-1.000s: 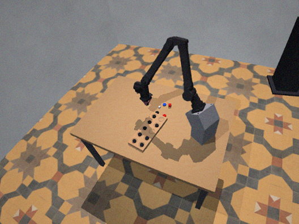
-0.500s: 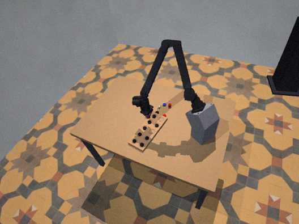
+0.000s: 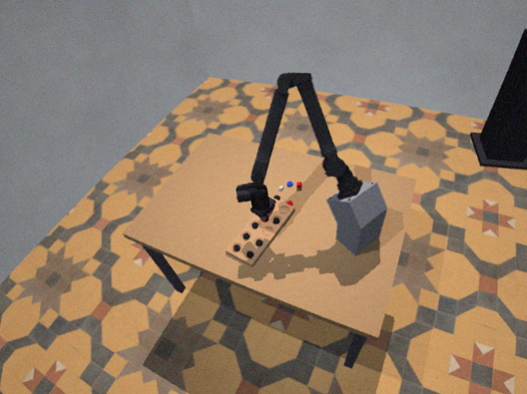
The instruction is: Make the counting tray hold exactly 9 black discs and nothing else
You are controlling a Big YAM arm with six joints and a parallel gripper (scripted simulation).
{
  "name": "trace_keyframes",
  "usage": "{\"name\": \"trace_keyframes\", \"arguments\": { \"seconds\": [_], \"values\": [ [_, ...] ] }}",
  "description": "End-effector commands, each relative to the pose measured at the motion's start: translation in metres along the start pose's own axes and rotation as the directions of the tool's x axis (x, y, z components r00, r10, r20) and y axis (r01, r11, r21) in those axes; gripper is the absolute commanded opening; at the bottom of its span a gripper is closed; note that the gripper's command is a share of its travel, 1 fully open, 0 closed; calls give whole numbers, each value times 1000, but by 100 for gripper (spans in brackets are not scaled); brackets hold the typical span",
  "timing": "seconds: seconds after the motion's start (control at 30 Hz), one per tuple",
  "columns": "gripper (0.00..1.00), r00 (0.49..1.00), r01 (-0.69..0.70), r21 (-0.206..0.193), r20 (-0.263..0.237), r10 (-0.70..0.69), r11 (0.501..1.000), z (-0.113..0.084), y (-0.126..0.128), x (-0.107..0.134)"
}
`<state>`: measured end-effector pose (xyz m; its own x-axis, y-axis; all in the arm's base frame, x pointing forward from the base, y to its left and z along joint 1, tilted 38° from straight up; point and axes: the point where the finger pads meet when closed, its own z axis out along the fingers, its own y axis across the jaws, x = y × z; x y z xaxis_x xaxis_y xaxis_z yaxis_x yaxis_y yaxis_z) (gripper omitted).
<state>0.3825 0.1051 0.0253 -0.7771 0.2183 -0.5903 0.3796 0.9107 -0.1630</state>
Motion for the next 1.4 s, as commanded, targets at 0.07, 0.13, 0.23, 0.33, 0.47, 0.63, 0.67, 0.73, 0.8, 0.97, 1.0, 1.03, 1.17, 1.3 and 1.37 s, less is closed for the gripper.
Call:
{"name": "trace_keyframes", "arguments": {
  "seconds": [0.07, 0.13, 0.23, 0.33, 0.47, 0.63, 0.67, 0.73, 0.8, 0.97, 1.0, 1.03, 1.17, 1.3, 1.37],
  "values": [
    [0, 999, -42, -10, 16, 42, 999, 29, 7, -14],
    [0, 999, -41, -9, 16, 41, 999, 50, 6, -13],
    [0, 999, -40, -8, 15, 40, 999, 60, 6, -12],
    [0, 999, -38, -5, 13, 38, 999, 82, 4, -10],
    [0, 999, -30, -41, 41, 31, 999, 72, 16, -17],
    [0, 999, -37, -4, 13, 37, 999, 91, 3, -10],
    [0, 999, -37, -4, 13, 37, 999, 92, 3, -9],
    [0, 999, -34, -1, 9, 34, 999, 96, 1, -6],
    [0, 999, -34, -1, 9, 34, 999, 96, 1, -6],
    [0, 999, -37, -2, 13, 37, 999, 101, 2, -9],
    [0, 999, -41, -11, 22, 41, 999, 98, 4, -13],
    [0, 999, -40, -20, 31, 40, 999, 94, 7, -16],
    [0, 999, -35, -18, 27, 35, 999, 94, 7, -13],
    [0, 999, -34, -17, 26, 34, 999, 94, 6, -12],
    [0, 999, -34, -17, 26, 34, 999, 94, 6, -12]
  ]
}}
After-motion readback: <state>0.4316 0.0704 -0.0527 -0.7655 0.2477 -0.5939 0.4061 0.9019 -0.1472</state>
